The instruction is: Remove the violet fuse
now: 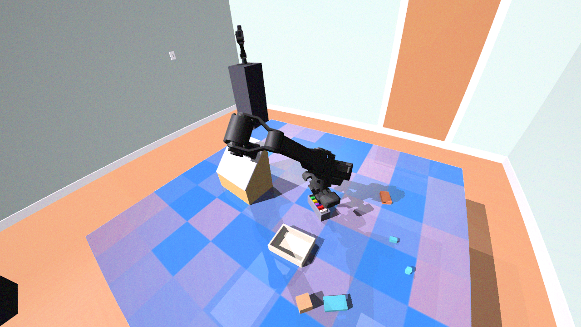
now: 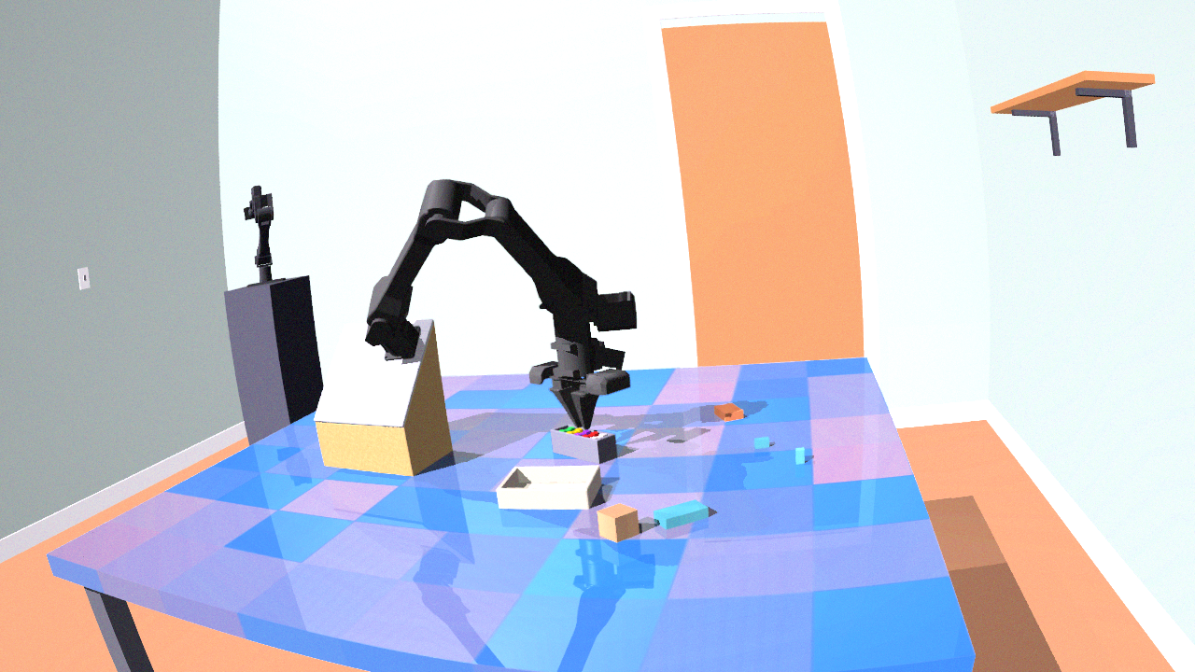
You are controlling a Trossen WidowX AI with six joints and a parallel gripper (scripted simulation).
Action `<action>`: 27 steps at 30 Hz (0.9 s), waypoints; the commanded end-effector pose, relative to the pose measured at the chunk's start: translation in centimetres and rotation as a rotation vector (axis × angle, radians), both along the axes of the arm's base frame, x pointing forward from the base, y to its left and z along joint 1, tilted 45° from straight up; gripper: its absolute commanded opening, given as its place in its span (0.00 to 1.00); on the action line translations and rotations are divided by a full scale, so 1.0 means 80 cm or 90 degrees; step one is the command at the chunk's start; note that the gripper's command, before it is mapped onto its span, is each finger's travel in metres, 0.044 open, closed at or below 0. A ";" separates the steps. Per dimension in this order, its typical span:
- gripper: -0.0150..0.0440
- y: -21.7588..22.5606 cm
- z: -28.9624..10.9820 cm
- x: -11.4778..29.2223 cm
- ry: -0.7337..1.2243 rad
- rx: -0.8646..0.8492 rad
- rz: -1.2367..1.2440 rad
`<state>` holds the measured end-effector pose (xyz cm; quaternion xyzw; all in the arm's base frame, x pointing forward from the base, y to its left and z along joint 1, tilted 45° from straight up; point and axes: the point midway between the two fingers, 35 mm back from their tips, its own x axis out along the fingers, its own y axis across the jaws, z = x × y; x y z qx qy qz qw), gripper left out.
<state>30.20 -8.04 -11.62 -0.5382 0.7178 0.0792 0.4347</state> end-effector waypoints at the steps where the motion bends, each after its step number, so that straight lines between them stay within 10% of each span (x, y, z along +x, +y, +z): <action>1: 0.38 -0.003 -0.003 -0.004 0.007 -0.003 0.001; 27: 0.38 -0.012 -0.012 -0.004 0.007 -0.003 0.001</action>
